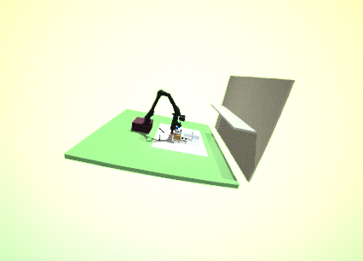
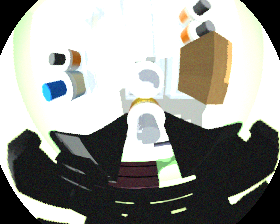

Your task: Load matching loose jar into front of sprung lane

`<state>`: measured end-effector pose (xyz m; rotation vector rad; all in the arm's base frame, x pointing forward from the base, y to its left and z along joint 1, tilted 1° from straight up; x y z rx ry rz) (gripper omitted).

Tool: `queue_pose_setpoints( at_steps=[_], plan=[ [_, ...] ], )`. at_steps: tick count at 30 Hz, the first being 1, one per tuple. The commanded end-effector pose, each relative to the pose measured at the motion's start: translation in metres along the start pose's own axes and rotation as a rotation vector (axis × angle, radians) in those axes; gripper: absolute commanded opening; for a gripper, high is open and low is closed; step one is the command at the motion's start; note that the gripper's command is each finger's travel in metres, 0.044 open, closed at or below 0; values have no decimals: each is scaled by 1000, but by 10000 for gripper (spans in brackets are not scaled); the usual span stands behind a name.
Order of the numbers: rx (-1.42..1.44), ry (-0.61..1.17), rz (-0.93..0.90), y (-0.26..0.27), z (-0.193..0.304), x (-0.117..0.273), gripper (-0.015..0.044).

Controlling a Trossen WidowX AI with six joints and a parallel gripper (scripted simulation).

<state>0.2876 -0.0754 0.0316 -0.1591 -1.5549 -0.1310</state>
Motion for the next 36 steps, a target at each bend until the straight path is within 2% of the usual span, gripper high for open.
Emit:
queue_pose_setpoints(
  at_steps=[1, 36],
  plan=[
    [-6, -29, 3, -1, -9, 3, 0],
    [-6, -30, 3, -1, -21, 4, 0]
  ],
)
Point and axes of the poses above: the point midway between the two fingers, 35 mm back from their tips, its own x axis back along the fingers, its own y axis across the jaws, z = x × y, the point moved 4 cm from there along x, back along the fingers, and after that the axes turned 2 degrees about x, right-handed, at the moved point
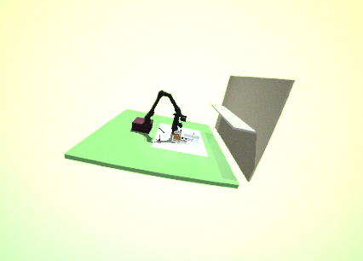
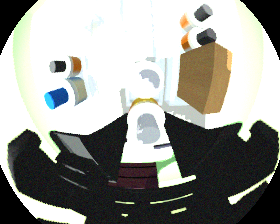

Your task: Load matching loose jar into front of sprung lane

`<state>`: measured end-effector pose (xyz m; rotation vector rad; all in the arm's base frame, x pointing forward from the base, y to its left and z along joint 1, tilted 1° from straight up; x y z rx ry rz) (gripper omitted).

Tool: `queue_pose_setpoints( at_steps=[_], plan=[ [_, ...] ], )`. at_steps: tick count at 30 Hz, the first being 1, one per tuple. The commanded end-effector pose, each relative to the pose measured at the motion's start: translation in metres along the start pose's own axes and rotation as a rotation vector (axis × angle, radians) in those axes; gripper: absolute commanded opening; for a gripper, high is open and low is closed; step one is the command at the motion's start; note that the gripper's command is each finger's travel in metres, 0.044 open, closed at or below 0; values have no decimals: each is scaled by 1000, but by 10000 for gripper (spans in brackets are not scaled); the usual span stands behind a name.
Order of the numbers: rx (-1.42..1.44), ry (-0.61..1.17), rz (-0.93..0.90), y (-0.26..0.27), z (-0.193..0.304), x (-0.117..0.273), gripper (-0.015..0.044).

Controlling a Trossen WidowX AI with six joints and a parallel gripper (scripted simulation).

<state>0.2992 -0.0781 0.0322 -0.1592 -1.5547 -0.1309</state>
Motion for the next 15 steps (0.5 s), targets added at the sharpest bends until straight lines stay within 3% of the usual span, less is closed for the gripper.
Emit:
queue_pose_setpoints(
  at_steps=[1, 15],
  plan=[
    [-6, -30, 3, -1, -9, 4, 0],
    [-6, -31, 3, -1, -14, 4, 0]
  ],
)
Point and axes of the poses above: the point midway between the two fingers, 35 mm back from their tips, its own x axis back along the fingers, its own y axis across the jaws, z = x × y, the point moved 4 cm from there along x, back along the fingers, and after that the axes turned 2 degrees about x, right-handed, at the moved point
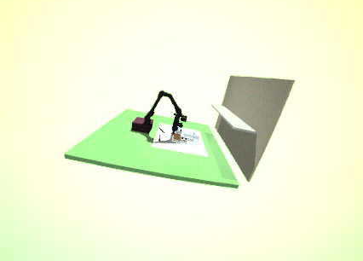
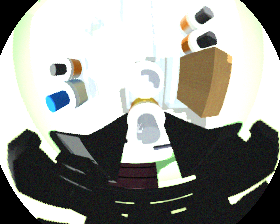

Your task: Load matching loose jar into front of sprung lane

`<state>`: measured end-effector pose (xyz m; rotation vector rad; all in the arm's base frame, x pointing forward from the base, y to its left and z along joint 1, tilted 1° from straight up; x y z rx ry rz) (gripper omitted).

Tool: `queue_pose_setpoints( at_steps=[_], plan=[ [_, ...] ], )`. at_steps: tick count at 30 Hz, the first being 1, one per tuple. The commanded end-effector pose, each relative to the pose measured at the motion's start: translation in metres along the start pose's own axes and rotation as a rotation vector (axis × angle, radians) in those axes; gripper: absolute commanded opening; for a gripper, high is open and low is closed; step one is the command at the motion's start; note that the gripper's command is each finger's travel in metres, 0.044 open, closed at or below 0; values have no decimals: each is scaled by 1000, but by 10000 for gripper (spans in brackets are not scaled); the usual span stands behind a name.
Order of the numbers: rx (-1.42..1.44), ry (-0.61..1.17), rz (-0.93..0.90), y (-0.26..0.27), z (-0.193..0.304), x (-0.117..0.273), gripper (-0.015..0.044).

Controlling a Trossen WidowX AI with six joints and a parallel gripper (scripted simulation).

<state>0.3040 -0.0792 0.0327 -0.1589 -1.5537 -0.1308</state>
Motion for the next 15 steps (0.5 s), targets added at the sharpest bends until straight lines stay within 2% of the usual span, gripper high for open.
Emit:
queue_pose_setpoints(
  at_steps=[1, 15],
  plan=[
    [-6, -32, 3, -1, -10, 4, 0],
    [-6, -32, 3, -1, -14, 5, 0]
  ],
)
Point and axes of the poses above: the point midway between the two fingers, 35 mm back from their tips, its own x axis back along the fingers, its own y axis across the jaws, z = x × y, the point moved 4 cm from there along x, back along the fingers, and after that the axes turned 2 degrees about x, right-handed, at the moved point
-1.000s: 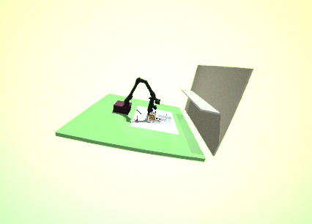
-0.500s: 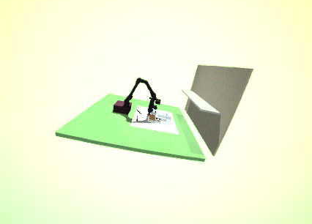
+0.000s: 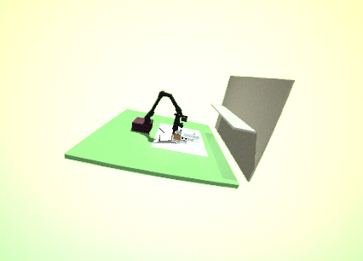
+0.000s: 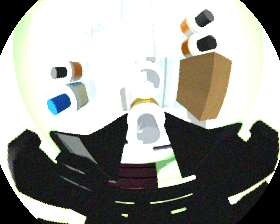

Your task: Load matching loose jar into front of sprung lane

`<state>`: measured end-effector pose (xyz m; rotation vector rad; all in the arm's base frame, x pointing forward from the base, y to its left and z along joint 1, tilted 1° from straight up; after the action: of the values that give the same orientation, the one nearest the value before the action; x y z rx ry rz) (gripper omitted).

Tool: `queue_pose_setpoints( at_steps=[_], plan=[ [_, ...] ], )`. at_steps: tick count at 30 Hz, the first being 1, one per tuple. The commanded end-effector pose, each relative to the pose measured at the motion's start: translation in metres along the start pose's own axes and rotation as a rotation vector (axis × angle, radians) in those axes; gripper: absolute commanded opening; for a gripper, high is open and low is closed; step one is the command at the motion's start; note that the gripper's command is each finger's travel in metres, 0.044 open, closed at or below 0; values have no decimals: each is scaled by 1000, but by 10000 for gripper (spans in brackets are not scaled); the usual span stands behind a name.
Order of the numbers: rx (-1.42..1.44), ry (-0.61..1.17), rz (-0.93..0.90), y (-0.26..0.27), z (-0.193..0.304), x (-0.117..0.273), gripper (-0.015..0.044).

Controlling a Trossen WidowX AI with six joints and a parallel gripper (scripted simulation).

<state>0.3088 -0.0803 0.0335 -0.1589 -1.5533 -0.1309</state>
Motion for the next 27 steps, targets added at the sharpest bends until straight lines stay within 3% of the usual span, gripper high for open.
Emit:
queue_pose_setpoints(
  at_steps=[1, 27],
  plan=[
    [-6, -32, 3, -1, -10, 4, 0],
    [-6, -33, 3, -1, -19, 7, 0]
  ],
)
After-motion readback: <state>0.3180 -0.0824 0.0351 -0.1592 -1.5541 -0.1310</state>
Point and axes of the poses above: the point midway between the two fingers, 35 mm back from their tips, its own x axis back along the fingers, its own y axis across the jaws, z = x × y, the point moved 4 cm from there along x, back along the fingers, and after that the axes turned 2 degrees about x, right-handed, at the moved point
